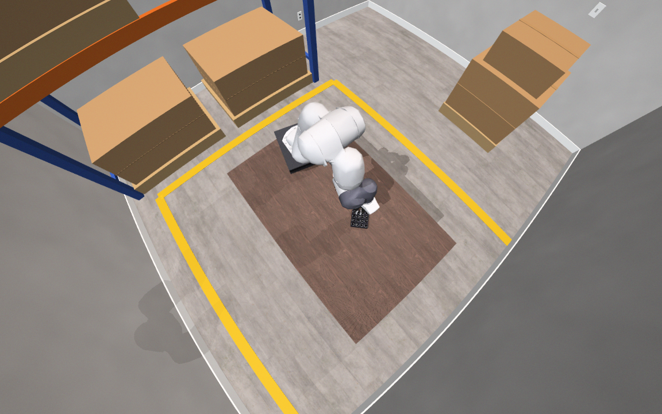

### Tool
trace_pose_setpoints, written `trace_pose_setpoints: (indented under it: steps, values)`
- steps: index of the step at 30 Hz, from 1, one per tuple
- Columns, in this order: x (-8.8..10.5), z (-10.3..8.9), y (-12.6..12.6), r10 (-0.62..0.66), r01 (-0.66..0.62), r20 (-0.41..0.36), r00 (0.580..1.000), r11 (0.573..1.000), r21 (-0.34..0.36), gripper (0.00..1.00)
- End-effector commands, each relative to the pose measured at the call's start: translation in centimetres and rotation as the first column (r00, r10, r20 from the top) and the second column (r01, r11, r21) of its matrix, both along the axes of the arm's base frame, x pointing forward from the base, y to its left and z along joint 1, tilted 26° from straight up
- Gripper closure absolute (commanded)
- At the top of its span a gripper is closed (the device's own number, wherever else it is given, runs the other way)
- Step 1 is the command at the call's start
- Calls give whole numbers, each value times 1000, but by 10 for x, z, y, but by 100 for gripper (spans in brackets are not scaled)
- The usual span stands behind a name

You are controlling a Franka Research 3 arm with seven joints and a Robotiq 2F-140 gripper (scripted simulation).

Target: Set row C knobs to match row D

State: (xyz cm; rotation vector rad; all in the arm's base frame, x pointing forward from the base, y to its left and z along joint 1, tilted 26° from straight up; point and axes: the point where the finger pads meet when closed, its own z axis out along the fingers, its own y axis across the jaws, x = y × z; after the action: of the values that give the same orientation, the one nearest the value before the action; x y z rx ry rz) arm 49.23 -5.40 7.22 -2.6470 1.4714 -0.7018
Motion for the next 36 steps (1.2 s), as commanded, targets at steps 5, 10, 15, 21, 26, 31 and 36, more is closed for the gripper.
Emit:
trace_pose_setpoints:
  steps: [5,10,15,21,26,31,36]
  values:
    - [-2,5,2,14,-15,-6,1000,1000,-6,88]
    - [-4,9,3,14,-15,-6,1000,1000,-6,88]
    - [-7,16,5,14,-15,-6,1000,1000,-6,88]
    - [-11,25,6,14,-15,-6,1000,1000,-6,88]
    - [-13,28,7,14,-15,-6,1000,1000,-6,88]
    - [-15,32,8,14,-14,-6,1000,1000,-6,88]
    - [-15,33,8,14,-15,-6,1000,1000,-5,88]
